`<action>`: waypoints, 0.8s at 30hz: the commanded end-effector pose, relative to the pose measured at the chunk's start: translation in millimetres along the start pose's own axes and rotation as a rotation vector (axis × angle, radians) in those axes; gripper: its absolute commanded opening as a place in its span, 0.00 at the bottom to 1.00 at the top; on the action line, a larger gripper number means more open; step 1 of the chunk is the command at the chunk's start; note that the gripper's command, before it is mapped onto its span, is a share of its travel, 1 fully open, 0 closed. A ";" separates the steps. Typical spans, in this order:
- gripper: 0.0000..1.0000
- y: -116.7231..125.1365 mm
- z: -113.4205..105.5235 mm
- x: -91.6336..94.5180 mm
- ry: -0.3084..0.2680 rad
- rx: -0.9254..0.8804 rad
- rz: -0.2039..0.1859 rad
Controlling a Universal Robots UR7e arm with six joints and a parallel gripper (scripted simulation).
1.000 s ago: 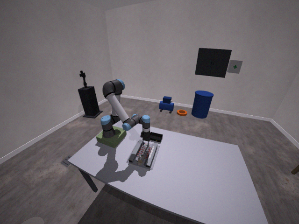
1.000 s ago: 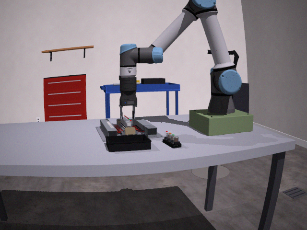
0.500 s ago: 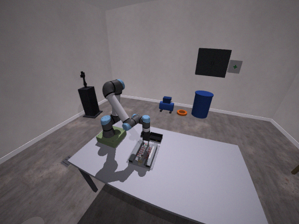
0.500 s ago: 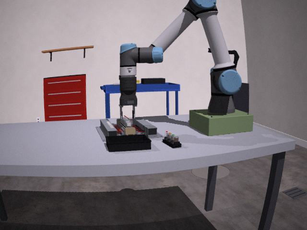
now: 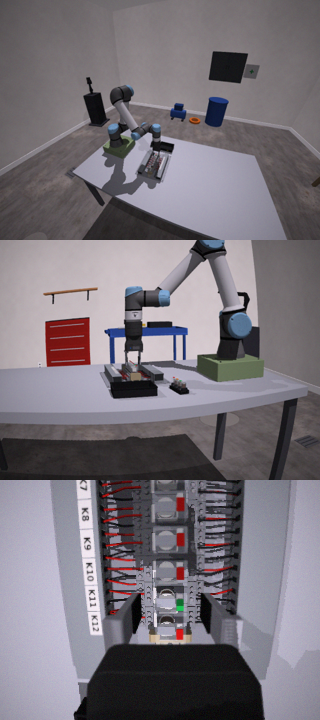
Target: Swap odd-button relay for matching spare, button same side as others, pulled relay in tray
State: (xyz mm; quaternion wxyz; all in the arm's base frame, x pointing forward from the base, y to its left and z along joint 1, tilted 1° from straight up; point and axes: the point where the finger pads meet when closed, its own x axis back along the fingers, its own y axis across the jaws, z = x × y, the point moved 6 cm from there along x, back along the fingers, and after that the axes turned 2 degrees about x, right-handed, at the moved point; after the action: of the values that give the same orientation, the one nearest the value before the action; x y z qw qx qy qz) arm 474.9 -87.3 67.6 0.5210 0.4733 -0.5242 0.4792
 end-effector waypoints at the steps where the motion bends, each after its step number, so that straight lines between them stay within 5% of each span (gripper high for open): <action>1: 1.00 -0.4 0.1 -2.5 0.000 0.000 0.001; 24: 1.00 -0.3 0.1 -10.3 0.000 0.000 0.001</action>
State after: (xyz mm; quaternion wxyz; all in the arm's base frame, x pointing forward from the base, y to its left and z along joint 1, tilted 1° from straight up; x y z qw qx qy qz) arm 474.9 -87.3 57.1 0.5211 0.4735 -0.5241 0.4791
